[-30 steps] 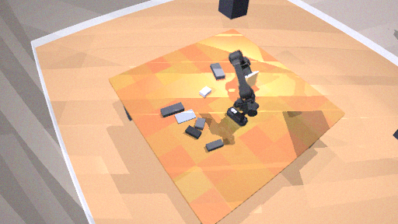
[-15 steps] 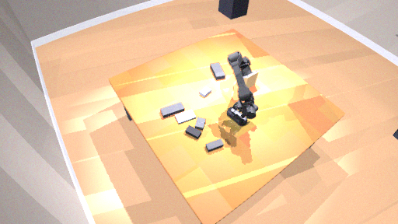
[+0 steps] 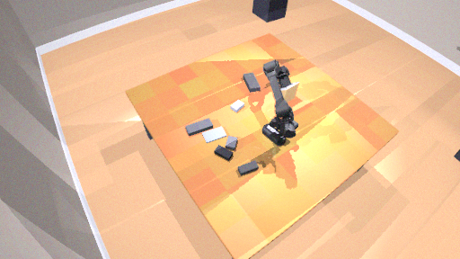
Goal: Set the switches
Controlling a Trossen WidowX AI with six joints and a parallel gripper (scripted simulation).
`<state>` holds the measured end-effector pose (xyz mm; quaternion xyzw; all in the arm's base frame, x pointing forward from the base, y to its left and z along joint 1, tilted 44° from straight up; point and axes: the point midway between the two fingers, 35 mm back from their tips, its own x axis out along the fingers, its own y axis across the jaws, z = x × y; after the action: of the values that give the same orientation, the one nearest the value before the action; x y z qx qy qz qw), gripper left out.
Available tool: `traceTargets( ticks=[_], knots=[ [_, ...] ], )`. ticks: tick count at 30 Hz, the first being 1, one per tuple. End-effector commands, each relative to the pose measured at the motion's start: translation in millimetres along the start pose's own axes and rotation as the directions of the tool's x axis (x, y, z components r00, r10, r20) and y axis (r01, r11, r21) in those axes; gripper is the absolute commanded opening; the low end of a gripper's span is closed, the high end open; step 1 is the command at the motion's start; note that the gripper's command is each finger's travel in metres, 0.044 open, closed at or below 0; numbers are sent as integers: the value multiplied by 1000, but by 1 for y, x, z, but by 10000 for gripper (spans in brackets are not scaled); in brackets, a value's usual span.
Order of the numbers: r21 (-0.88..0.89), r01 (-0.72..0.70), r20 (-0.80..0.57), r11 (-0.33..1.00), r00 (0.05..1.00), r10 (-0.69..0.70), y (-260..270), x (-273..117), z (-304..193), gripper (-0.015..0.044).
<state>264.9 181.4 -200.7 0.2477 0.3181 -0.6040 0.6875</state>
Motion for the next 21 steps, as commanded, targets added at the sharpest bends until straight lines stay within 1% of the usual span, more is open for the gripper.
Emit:
traceTargets(
  ticks=[1, 21],
  knots=[
    [-3, 0, 6, 1000, 1000, 0, 0, 3, 0, 326],
    [-3, 0, 6, 1000, 1000, 0, 0, -6, 3, 336]
  ],
)
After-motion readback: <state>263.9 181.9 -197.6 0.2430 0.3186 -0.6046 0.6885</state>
